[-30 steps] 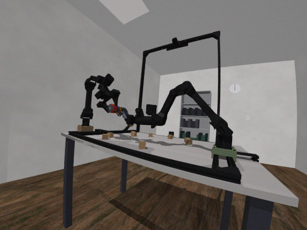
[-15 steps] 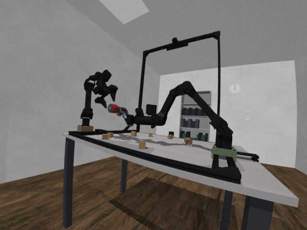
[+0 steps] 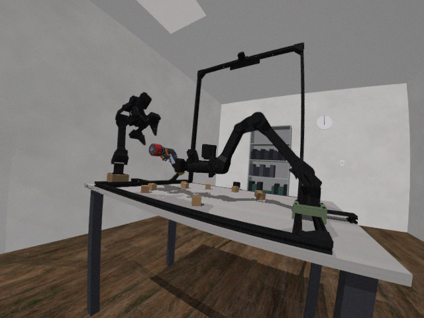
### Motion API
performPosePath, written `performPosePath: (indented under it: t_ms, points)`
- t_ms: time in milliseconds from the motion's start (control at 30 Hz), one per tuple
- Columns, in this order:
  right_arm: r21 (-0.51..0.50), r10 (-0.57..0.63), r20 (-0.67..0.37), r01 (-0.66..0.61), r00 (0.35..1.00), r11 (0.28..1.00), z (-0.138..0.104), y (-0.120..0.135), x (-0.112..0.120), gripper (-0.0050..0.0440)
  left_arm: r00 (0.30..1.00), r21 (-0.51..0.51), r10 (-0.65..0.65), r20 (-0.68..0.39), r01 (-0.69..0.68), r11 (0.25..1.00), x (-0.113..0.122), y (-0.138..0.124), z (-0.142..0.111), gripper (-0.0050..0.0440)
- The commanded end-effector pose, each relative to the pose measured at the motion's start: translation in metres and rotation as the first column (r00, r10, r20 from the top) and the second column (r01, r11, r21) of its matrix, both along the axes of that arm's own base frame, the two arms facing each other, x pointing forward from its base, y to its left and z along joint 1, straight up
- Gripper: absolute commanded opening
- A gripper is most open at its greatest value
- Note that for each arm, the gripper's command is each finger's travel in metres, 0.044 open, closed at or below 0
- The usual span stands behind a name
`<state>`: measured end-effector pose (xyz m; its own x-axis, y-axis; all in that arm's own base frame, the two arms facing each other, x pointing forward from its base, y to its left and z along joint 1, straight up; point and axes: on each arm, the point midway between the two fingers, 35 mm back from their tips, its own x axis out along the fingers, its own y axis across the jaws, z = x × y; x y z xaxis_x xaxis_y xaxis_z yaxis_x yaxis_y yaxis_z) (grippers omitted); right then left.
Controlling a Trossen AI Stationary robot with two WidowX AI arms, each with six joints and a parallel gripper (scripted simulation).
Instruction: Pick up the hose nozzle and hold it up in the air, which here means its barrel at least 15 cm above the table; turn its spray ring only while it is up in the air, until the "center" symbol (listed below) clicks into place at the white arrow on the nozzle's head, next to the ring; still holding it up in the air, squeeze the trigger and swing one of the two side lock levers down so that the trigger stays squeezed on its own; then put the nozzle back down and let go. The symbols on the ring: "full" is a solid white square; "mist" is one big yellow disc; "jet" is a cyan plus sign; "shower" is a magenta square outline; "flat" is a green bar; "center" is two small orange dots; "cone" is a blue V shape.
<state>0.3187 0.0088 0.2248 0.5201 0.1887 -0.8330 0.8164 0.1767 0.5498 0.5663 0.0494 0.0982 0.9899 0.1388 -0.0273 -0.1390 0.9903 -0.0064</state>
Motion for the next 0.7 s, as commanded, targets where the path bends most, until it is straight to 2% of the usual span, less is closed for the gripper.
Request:
performPosePath:
  t_ms: [0, 200, 400, 567, 667]
  points:
    - [0.004, 0.007, 0.032, -0.007, 0.999, 1.0, 0.003, 0.001, -0.001, 0.04, 1.0, 0.01, 0.0, 0.026, 0.0, 1.0, 0.002, 0.0, 0.009, 0.0]
    - [0.019, 0.006, 0.157, -0.009, 0.988, 1.0, -0.004, -0.001, -0.01, 0.04, 1.0, 0.01, 0.0, 0.026, 0.0, 1.0, 0.002, 0.0, 0.009, 0.0]
    - [0.025, 0.004, 0.185, -0.009, 0.983, 1.0, -0.008, -0.001, -0.013, 0.04, 1.0, 0.01, 0.0, 0.026, 0.0, 1.0, 0.002, 0.0, 0.009, 0.0]
    - [0.046, -0.004, 0.285, -0.01, 0.959, 0.999, -0.014, -0.002, -0.019, 0.04, 1.0, 0.01, 0.0, 0.026, 0.0, 1.0, 0.002, 0.0, 0.009, 0.0]
    - [0.049, -0.005, 0.303, -0.01, 0.953, 0.999, -0.019, -0.002, -0.022, 0.04, 1.0, 0.01, 0.0, 0.026, 0.0, 1.0, 0.002, 0.0, 0.009, 0.0]
